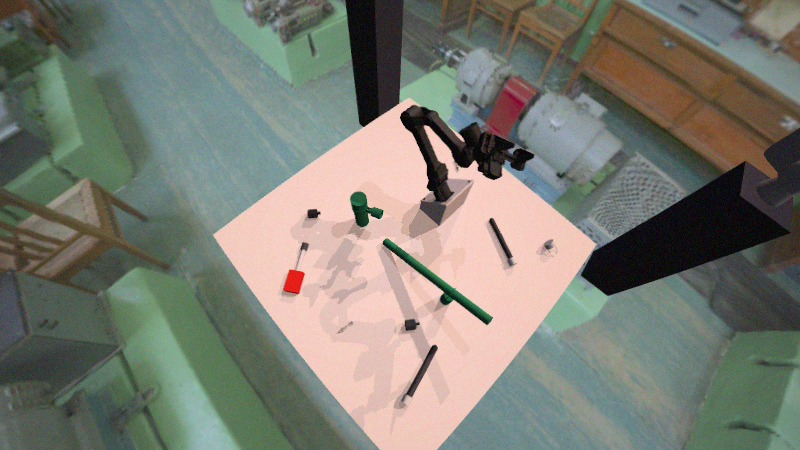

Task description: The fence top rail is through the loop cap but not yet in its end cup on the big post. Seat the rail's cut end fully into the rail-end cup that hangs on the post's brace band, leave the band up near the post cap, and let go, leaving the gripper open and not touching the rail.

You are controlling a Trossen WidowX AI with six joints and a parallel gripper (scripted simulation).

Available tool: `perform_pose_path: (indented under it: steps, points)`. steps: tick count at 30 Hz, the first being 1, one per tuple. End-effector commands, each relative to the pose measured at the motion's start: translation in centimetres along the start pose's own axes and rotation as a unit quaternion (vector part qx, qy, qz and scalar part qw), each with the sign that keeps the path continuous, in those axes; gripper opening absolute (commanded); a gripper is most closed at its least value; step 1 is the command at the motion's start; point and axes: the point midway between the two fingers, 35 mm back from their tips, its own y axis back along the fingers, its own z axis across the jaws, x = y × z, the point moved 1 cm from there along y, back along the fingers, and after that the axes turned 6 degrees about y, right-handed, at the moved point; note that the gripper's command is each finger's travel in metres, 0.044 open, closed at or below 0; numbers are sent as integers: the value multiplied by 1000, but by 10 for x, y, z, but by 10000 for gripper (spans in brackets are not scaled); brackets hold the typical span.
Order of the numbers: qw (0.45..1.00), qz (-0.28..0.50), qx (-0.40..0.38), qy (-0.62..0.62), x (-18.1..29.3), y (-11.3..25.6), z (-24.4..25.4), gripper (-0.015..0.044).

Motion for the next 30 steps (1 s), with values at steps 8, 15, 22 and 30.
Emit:
perform_pose_path:
  steps: [8, 15, 22, 30]
  points:
    - [951, -199, 90, 218, -106, -12, 2, 440]
    - [804, -357, 263, 397, -212, 22, 19, 440]
    - [630, -416, 448, 479, -278, 81, 40, 440]
    - [411, -379, 672, 485, -320, 169, 69, 440]
